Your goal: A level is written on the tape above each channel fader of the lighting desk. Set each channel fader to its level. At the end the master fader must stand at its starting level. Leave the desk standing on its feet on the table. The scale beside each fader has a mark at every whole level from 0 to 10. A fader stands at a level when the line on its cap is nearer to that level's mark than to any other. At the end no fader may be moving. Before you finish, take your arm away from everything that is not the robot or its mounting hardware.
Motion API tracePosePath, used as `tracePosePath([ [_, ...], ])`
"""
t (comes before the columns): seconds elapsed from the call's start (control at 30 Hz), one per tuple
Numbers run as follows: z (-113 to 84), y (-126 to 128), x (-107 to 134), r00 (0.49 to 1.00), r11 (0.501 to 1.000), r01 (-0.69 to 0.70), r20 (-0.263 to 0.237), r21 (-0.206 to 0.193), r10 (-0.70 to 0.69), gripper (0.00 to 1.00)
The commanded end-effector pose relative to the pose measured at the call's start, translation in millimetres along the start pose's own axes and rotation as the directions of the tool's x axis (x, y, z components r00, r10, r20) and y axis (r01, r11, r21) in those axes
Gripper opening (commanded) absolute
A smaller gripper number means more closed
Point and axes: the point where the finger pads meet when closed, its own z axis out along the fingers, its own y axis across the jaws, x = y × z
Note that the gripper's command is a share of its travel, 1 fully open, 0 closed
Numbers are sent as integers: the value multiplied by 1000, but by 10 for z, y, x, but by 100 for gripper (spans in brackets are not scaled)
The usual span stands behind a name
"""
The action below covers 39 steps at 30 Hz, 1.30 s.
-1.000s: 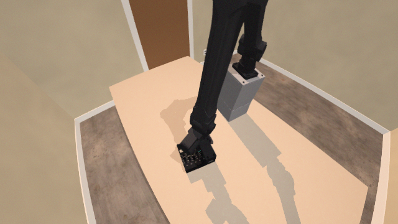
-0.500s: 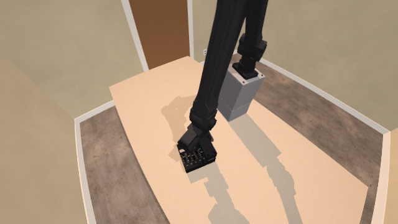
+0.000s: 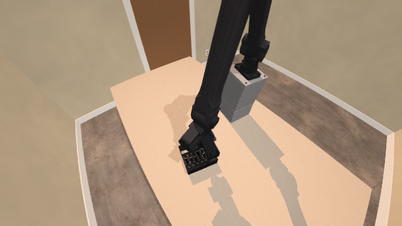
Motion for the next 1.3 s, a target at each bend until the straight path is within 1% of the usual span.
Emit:
tracePosePath([
  [0.0, -4, -24, 7, 1000, 1000, 5, 3, 0, -5, 0],
  [0.2, -4, -24, 7, 1000, 1000, 5, 3, 0, -5, 0],
  [0.23, -6, -25, 6, 1000, 1000, 5, 3, 0, -5, 100],
  [0.27, -22, -29, 3, 1000, 1000, 5, 4, 1, -5, 100],
  [0.33, -122, -64, -20, 1000, 1000, 5, 11, 14, -6, 100],
  [0.5, -247, -59, 9, 1000, 1000, 1, 10, 12, -1, 100],
  [0.57, -247, -59, 9, 1000, 1000, 1, 10, 12, -1, 100],
  [0.6, -300, -105, -81, 1000, 1000, 15, 17, 23, -16, 100],
  [0.63, -333, -52, -34, 1000, 1000, 12, 12, 14, -12, 100],
  [0.7, -435, -57, 11, 1000, 1000, 1, 10, 12, -1, 100],
  [0.87, -709, -55, -3, 1000, 1000, 4, 11, 14, -5, 100],
  [0.9, -769, -87, -31, 1000, 1000, 7, 15, 20, -7, 100],
  [1.03, -919, -57, 11, 1000, 1000, 1, 11, 14, -1, 100],
  [1.13, -943, -49, 12, 1000, 1000, 2, 10, 13, -2, 100],
  [1.17, -830, 54, 28, 1000, 1000, 11, -8, -21, -11, 100],
  [1.23, -855, 50, 33, 1000, 1000, 9, -8, -21, -10, 100],
  [1.27, -872, 14, 14, 1000, 1000, 8, -5, -15, -8, 100],
])
